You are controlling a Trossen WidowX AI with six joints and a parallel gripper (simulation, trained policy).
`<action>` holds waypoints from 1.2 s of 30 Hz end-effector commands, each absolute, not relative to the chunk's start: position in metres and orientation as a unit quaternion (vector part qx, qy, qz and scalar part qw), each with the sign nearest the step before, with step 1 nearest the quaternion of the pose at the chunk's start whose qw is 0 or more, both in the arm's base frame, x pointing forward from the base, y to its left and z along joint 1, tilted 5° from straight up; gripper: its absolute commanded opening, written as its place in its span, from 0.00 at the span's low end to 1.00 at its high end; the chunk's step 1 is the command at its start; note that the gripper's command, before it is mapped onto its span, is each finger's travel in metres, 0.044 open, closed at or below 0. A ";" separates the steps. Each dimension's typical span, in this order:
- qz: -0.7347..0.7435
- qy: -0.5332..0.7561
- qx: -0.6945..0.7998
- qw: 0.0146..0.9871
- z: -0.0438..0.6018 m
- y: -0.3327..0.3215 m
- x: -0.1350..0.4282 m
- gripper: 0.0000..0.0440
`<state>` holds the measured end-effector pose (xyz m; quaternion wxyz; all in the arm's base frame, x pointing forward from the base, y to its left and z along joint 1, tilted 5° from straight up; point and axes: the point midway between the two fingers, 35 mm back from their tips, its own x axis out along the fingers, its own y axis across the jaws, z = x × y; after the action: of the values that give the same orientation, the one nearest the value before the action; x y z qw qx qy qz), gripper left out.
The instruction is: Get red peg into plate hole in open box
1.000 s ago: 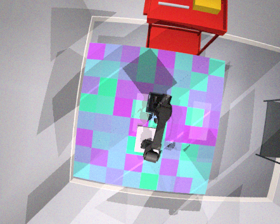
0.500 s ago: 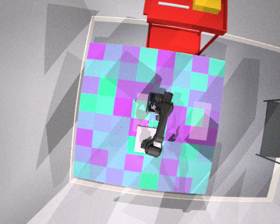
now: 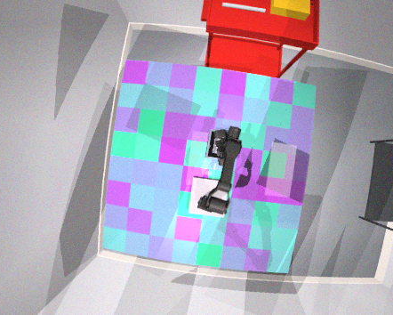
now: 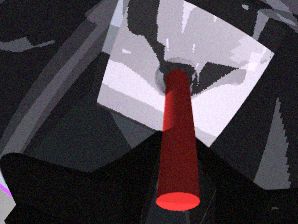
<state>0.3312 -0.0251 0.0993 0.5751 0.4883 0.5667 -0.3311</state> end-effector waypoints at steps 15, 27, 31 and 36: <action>-0.326 0.603 0.467 0.559 0.082 -0.018 0.330 0.25; -0.299 0.596 0.499 0.554 0.114 -0.027 0.343 0.31; -0.284 0.592 0.516 0.551 0.126 -0.028 0.348 0.35; -0.264 0.588 0.535 0.546 0.140 -0.029 0.353 0.41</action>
<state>0.3498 -0.0280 0.1321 0.5471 0.5254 0.5907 -0.2753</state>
